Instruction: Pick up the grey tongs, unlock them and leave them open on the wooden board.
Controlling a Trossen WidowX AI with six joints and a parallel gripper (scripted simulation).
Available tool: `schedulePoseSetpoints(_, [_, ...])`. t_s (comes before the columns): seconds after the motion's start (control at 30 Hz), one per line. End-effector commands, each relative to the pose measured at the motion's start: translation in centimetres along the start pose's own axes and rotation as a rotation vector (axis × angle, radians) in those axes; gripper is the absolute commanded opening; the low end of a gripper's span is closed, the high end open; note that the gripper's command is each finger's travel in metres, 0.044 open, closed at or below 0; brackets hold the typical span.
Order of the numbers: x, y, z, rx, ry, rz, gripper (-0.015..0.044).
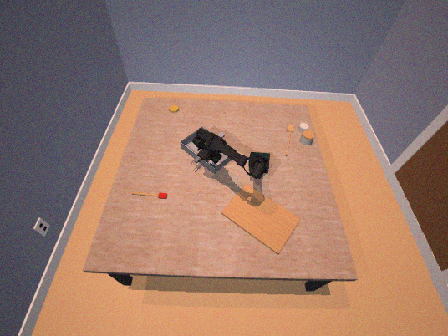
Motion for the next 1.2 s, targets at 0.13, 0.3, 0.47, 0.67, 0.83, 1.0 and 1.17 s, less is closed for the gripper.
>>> schedulePoseSetpoints(0.13, [0.9, -5.0, -0.2, 0.013, -0.019, 0.029, 0.026])
schedulePoseSetpoints(0.3, [1.4, -4.1, -0.6, 0.013, -0.018, 0.029, 0.026])
schedulePoseSetpoints(0.47, [1.4, -4.1, -0.6, 0.013, -0.018, 0.029, 0.026])
schedulePoseSetpoints(0.67, [1.3, -4.1, 0.1, 0.014, -0.018, 0.029, 0.026])
schedulePoseSetpoints(0.83, [1.2, -4.1, 0.9, 0.014, -0.018, 0.029, 0.026])
schedulePoseSetpoints(1.0, [1.1, -4.2, 1.7, 0.015, -0.018, 0.028, 0.026])
schedulePoseSetpoints(1.17, [1.0, -4.2, 2.5, 0.015, -0.018, 0.028, 0.026])
Point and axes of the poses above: the point midway between the two fingers, 35 mm back from their tips, its own z axis out along the fingers, its own x axis across the jaws, y = z × x, the point moved 9 cm from there along -z, back along the fingers, and after that the axes turned 10 degrees about -z, right-handed, at the moved point
